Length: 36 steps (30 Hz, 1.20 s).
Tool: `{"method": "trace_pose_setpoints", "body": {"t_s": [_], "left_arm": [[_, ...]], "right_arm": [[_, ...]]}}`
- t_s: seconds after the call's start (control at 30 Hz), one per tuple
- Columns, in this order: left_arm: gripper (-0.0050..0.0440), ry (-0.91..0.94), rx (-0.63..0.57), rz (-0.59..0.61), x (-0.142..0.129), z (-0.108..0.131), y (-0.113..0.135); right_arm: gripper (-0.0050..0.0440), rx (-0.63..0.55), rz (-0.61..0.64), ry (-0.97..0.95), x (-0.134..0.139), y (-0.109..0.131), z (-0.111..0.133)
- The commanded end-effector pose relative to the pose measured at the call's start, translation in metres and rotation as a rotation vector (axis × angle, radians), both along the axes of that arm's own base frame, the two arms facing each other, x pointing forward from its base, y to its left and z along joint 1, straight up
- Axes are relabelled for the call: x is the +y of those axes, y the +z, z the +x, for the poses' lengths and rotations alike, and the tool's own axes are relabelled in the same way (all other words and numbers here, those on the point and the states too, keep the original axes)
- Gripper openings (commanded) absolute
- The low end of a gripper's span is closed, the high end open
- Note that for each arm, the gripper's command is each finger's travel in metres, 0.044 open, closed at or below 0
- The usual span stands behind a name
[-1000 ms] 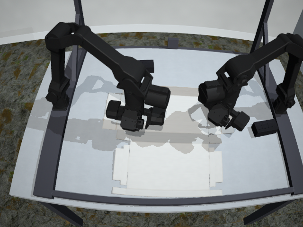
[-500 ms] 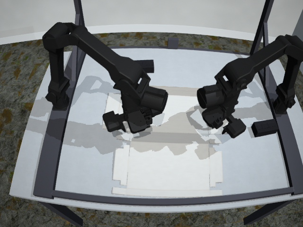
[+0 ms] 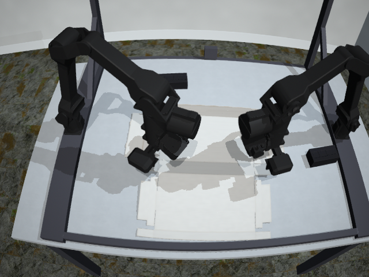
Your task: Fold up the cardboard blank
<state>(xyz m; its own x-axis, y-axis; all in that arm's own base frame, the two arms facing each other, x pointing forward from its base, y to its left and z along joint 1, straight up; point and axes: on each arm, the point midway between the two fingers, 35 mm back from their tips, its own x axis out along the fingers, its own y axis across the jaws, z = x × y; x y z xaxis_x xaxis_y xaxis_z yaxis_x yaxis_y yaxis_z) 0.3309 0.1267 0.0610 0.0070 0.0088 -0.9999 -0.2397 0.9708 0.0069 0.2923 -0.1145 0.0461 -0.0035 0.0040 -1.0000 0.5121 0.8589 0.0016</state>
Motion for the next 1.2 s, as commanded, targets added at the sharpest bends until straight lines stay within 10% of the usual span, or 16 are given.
{"method": "trace_pose_setpoints", "body": {"t_s": [0.0, 0.37, 1.17], "left_arm": [[0.0316, -0.096, -0.016, 0.005, 0.007, 0.006, 0.005], [0.0316, -0.238, -0.015, 0.008, 0.014, 0.008, 0.004], [0.0316, -0.240, -0.016, -0.009, 0.014, 0.013, -0.033]], "right_arm": [[0.0311, -0.032, -0.010, 0.196, -0.006, 0.013, 0.000], [0.0311, -0.029, -0.013, 0.540, -0.010, 0.017, -0.005], [0.0311, -0.034, 0.003, 0.544, -0.010, -0.021, -0.009]]}}
